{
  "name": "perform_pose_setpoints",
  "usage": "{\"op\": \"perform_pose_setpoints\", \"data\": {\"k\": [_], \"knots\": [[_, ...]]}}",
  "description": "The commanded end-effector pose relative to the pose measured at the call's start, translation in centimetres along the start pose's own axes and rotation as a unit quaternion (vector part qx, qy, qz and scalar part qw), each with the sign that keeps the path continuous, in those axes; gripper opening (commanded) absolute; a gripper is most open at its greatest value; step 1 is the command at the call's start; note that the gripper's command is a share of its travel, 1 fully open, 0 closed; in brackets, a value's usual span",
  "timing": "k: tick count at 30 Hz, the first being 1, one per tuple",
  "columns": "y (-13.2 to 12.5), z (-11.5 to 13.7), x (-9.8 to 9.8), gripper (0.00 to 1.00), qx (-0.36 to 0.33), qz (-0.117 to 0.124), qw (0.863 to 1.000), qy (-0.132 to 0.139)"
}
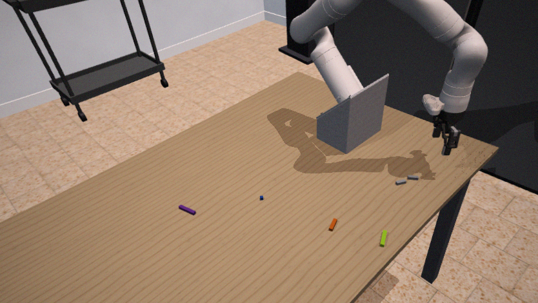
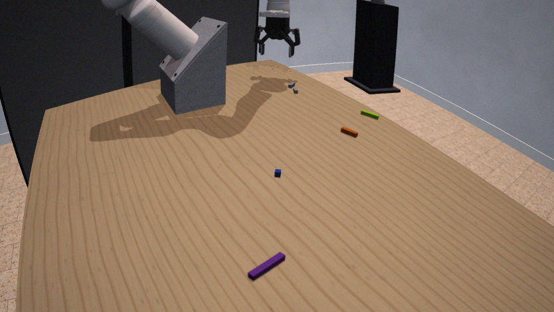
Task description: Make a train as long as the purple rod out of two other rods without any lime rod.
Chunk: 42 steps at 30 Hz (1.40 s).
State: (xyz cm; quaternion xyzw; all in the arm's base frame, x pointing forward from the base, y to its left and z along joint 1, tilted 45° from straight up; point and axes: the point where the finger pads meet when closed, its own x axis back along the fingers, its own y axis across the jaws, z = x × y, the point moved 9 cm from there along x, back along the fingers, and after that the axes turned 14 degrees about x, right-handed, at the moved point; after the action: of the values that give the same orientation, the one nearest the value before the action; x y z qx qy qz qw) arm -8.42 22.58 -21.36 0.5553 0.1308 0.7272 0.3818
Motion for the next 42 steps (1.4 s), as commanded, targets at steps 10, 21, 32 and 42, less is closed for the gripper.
{"op": "perform_pose_setpoints", "data": {"k": [10, 21, 32, 42], "knots": [[0.0, 0.0, 0.1, 1.0, 0.0, 0.001, 1.0, -0.001], [-0.1, 0.0, 0.1, 1.0, 0.001, 0.001, 1.0, -0.001], [-2.1, 1.6, 0.7, 1.0, 0.038, 0.005, 0.999, -0.004], [-5.5, 4.8, 1.4, 1.0, 0.101, 0.011, 0.995, -0.008]]}}
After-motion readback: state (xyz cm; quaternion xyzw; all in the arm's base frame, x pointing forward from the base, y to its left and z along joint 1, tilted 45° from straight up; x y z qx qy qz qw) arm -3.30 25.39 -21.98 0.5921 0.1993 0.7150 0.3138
